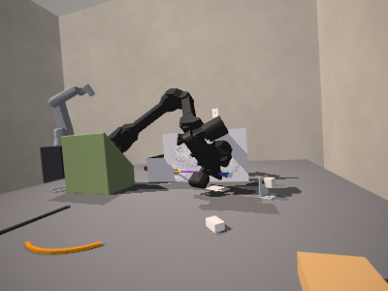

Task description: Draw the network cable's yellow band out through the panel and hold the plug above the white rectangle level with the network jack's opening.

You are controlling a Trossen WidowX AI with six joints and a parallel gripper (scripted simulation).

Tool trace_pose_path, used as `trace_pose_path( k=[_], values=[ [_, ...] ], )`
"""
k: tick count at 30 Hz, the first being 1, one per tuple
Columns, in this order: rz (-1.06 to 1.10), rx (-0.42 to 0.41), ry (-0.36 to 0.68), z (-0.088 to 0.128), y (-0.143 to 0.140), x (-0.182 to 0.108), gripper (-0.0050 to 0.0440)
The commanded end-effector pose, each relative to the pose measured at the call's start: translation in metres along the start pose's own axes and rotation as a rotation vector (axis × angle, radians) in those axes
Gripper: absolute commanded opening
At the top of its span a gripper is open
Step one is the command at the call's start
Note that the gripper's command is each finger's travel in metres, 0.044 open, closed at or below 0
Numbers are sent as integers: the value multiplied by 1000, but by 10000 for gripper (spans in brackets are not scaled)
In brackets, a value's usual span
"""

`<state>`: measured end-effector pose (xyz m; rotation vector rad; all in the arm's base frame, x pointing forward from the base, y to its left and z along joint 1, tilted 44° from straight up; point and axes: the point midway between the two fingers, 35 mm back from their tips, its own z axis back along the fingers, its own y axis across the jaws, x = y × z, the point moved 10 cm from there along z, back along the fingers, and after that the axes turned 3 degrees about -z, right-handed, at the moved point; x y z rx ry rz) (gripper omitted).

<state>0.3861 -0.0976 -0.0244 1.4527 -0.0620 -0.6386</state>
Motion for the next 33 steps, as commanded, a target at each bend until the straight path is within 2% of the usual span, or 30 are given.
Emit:
trace_pose_path(
  k=[1,12,15,33],
  values=[
    [20,5,0,-1,9,-4,-50],
    [-5,0,1,-6,-4,-2,-50],
    [18,5,-2,-4,3,0,-50],
    [18,5,-2,-4,3,0,-50]
  ],
)
